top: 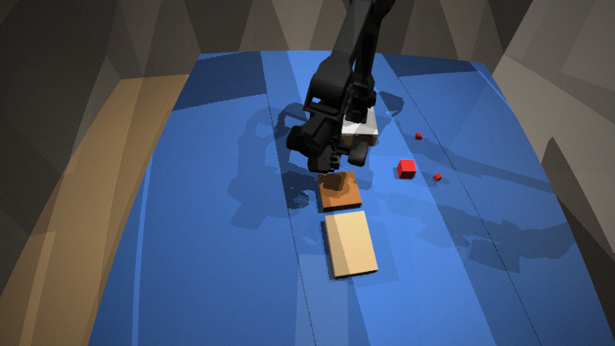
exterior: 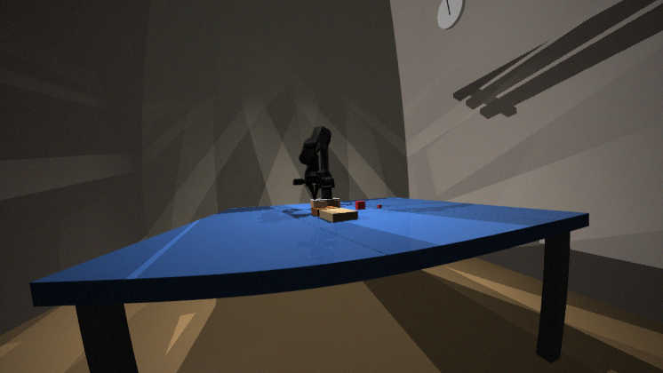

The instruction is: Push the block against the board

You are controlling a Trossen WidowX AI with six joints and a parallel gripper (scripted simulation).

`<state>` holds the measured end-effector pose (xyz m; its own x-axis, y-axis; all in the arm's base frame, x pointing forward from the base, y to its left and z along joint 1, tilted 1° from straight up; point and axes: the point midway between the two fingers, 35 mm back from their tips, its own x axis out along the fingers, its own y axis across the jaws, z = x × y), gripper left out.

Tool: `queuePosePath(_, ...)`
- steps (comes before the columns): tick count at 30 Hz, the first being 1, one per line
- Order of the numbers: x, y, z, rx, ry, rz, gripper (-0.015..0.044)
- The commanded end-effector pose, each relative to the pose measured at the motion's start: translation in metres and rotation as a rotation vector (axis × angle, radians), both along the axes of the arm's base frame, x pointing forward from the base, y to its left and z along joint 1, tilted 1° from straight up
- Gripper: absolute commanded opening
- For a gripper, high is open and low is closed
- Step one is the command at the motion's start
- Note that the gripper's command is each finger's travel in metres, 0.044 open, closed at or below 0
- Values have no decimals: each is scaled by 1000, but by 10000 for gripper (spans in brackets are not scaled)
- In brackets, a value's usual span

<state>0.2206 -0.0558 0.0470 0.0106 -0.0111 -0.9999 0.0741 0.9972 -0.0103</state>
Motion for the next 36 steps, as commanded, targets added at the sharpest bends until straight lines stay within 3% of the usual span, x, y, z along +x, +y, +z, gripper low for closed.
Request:
queuePosePath(1, -11, 5, -1, 1, 6, 120, 0)
queuePosePath(11, -34, 17, -5, 4, 13, 429, 0)
queuePosePath(16, -34, 17, -9, 4, 13, 434, 0)
queuePosePath(21, -36, 17, -61, 4, 13, 434, 0)
queuePosePath(36, -28, 19, -61, 4, 12, 434, 0)
